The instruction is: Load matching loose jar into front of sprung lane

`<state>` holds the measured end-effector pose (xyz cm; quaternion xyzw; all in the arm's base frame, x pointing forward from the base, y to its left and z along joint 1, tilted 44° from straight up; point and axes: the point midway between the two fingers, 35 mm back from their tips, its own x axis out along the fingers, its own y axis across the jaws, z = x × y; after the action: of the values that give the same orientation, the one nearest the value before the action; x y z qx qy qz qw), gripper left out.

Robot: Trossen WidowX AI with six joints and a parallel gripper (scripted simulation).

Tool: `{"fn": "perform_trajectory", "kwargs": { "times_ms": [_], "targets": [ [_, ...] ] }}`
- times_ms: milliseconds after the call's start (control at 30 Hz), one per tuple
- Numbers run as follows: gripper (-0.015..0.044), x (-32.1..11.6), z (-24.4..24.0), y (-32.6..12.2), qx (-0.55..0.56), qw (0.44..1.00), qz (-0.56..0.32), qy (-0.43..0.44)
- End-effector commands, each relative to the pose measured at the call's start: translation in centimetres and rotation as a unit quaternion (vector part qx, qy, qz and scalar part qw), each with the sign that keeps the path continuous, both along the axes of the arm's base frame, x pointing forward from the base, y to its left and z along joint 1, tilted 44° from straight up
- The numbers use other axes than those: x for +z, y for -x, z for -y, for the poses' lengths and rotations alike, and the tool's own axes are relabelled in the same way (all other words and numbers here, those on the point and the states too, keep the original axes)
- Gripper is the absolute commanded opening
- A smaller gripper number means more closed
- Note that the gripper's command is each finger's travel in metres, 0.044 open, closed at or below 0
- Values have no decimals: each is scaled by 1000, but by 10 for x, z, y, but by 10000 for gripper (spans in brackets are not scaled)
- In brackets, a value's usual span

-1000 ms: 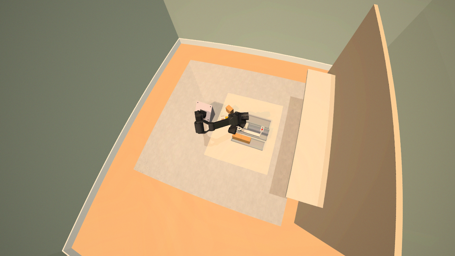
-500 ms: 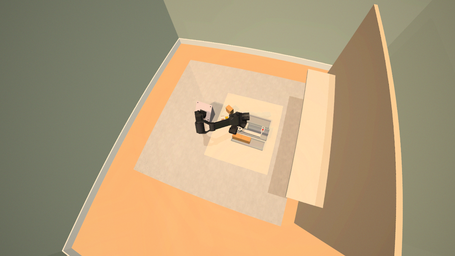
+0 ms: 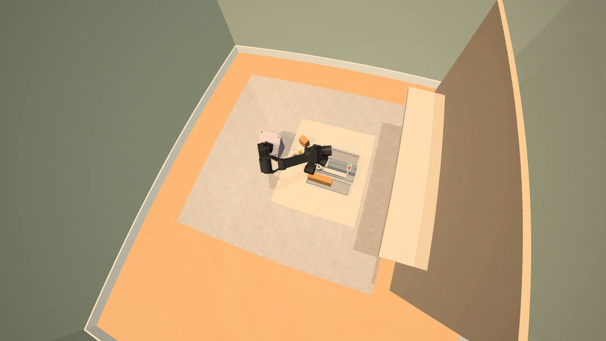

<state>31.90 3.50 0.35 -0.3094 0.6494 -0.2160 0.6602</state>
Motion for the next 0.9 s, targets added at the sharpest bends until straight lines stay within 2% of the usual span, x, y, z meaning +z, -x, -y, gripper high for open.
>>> {"fn": "perform_trajectory", "kwargs": {
  "times_ms": [0, 867],
  "targets": [
    [0, 3, 0, -8, 1, 1000, 12, 2],
    [0, 6, -2, -16, 1, 1000, 12, 2]
  ]
}}
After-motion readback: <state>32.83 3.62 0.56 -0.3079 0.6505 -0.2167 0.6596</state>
